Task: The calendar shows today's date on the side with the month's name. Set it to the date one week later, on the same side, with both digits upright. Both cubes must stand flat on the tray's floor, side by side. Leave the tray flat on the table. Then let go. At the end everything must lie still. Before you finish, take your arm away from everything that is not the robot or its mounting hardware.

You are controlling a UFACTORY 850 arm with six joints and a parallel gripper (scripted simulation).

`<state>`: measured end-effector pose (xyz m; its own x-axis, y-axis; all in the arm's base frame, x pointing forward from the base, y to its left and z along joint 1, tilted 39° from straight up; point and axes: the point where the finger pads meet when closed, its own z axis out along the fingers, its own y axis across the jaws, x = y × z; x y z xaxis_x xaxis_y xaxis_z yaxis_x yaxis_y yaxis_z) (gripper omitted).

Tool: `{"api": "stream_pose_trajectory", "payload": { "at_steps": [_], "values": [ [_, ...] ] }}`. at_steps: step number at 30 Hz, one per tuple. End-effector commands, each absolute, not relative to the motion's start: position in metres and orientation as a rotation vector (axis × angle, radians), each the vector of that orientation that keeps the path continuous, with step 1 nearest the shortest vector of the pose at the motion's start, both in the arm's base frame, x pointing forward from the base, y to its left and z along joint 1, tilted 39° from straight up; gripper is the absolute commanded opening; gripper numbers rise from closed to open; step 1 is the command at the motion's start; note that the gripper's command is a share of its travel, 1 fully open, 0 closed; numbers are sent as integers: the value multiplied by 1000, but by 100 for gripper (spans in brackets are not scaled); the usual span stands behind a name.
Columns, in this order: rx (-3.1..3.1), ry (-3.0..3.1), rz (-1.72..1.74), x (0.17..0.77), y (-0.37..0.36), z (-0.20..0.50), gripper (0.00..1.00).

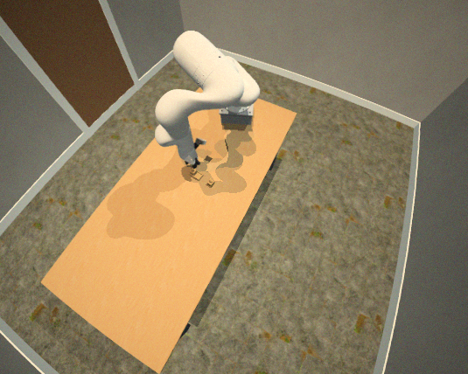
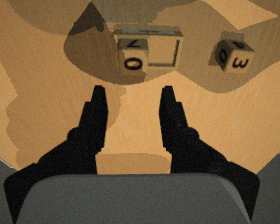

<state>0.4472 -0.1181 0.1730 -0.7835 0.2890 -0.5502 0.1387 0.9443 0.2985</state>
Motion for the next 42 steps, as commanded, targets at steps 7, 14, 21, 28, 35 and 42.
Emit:
{"api": "stream_pose_trajectory", "payload": {
  "at_steps": [7,14,21,28,35,42],
  "values": [
    [302,2474,321,447,-118,173,49],
    [302,2474,321,447,-118,173,49],
    [302,2474,321,447,-118,173,49],
    [302,2475,322,448,-118,172,49],
    [302,2475,323,451,-118,169,49],
    [302,2475,323,454,-117,165,49]
  ]
}}
